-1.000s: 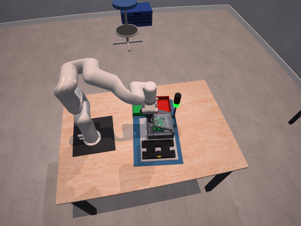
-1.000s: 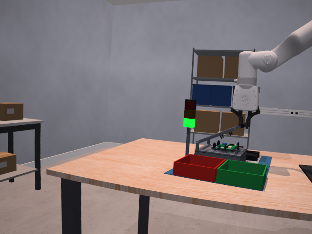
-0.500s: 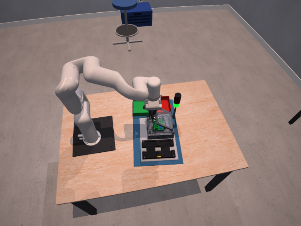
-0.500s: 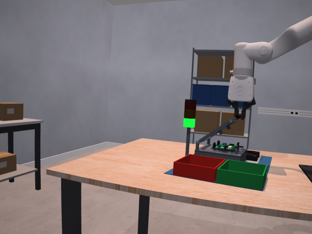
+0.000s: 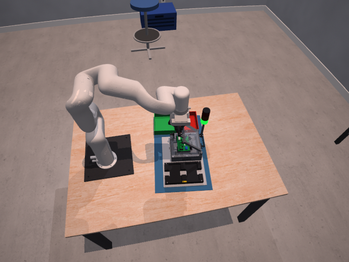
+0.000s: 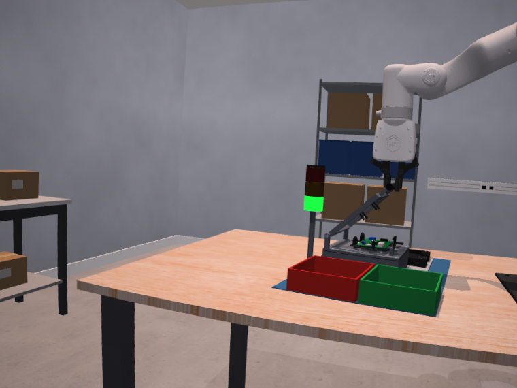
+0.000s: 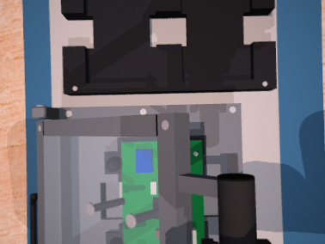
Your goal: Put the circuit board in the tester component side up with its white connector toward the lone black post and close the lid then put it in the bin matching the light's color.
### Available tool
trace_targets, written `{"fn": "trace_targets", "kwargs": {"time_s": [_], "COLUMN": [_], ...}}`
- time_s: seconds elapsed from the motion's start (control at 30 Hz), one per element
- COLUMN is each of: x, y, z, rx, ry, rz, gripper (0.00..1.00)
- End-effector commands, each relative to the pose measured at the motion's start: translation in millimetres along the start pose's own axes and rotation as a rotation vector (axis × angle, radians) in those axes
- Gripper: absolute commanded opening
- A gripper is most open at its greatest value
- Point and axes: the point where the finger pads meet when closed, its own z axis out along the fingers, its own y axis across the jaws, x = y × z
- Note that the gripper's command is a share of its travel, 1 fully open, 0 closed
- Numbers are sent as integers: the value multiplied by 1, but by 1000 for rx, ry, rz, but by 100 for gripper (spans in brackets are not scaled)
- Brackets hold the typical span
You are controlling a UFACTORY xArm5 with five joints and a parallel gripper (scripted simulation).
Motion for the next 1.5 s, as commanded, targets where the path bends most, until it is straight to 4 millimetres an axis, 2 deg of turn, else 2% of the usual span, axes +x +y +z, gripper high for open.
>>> {"fn": "trace_targets", "kwargs": {"time_s": [0.0,0.07,0.1,1.47], "x": [0,0,0,0], "y": [-2,-2,-2,-2], "z": [-2,-2,-2,-1], "rx": [5,5,5,5], "ry": [-1,-1,-1,-1], "rz": [0,0,0,0], "gripper": [0,0,28,28]}}
